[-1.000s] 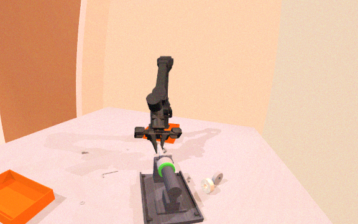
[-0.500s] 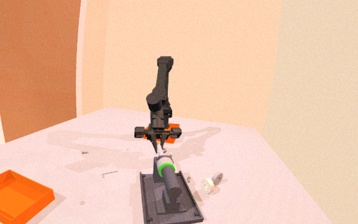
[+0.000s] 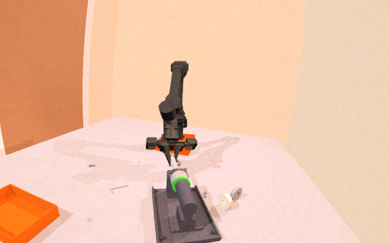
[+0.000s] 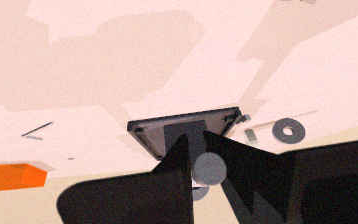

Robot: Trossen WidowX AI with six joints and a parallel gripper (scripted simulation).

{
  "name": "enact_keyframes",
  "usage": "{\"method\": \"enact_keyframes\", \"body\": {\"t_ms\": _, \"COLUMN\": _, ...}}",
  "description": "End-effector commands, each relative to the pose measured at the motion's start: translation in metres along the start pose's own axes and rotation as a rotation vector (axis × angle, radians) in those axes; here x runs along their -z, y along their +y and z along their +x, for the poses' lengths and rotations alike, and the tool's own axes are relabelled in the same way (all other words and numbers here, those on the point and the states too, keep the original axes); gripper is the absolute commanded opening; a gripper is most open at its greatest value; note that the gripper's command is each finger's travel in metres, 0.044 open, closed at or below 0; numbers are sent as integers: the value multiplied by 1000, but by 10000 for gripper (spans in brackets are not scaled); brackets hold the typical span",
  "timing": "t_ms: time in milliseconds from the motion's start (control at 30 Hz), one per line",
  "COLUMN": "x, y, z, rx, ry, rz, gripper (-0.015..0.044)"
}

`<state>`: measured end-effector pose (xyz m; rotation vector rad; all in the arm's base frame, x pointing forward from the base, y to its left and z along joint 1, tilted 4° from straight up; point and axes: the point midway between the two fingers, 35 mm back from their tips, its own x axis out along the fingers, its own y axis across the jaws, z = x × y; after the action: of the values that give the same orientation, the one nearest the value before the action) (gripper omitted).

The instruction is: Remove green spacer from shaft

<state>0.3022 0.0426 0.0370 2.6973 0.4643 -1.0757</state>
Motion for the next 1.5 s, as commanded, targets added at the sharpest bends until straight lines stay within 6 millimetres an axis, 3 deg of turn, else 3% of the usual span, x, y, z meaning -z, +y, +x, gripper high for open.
{"method": "enact_keyframes", "body": {"t_ms": 0, "x": -1, "y": 0, "z": 0, "rx": 2, "ry": 0, "rz": -3, "gripper": 0}}
{"method": "enact_keyframes", "body": {"t_ms": 1467, "x": -4, "y": 0, "z": -4, "rx": 2, "ry": -1, "rz": -3, "gripper": 0}}
